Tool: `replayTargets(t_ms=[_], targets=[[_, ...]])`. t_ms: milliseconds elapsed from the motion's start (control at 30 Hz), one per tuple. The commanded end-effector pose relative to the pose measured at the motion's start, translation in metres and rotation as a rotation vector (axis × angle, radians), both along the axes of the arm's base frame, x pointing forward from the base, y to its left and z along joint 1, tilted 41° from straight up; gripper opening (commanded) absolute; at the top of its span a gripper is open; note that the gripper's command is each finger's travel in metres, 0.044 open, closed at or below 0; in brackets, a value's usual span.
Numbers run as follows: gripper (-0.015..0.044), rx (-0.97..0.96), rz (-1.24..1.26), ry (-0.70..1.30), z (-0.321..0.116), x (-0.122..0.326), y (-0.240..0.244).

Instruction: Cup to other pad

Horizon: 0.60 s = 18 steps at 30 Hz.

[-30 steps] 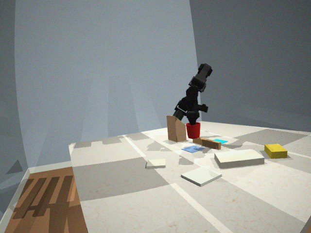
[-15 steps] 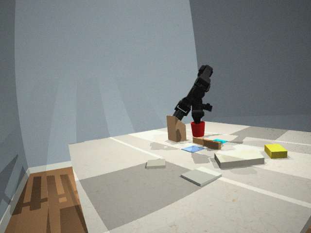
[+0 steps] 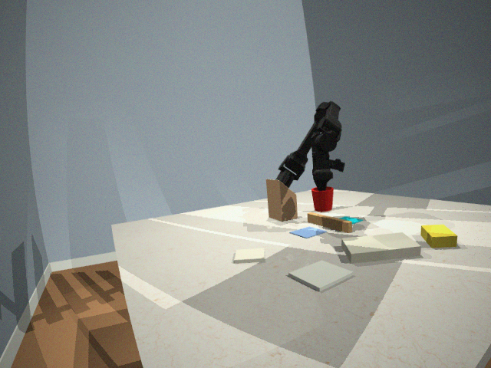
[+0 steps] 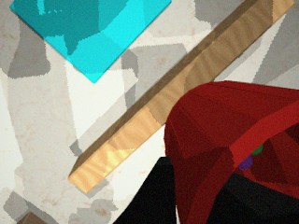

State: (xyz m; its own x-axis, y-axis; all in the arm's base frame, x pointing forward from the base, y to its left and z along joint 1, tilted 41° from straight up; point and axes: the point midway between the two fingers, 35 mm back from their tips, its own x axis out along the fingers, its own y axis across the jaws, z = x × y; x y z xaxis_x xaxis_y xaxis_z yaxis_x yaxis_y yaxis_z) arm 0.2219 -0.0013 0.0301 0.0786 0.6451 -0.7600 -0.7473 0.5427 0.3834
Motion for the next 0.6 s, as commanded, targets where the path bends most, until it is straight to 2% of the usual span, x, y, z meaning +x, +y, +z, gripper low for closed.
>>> replayTargets(t_ms=[0,567], targets=[[0.0000,0.006,-0.001,0.005,0.006,-0.001,0.008],[0.0000,0.008,-0.001,0.005,0.031,0.000,0.036]])
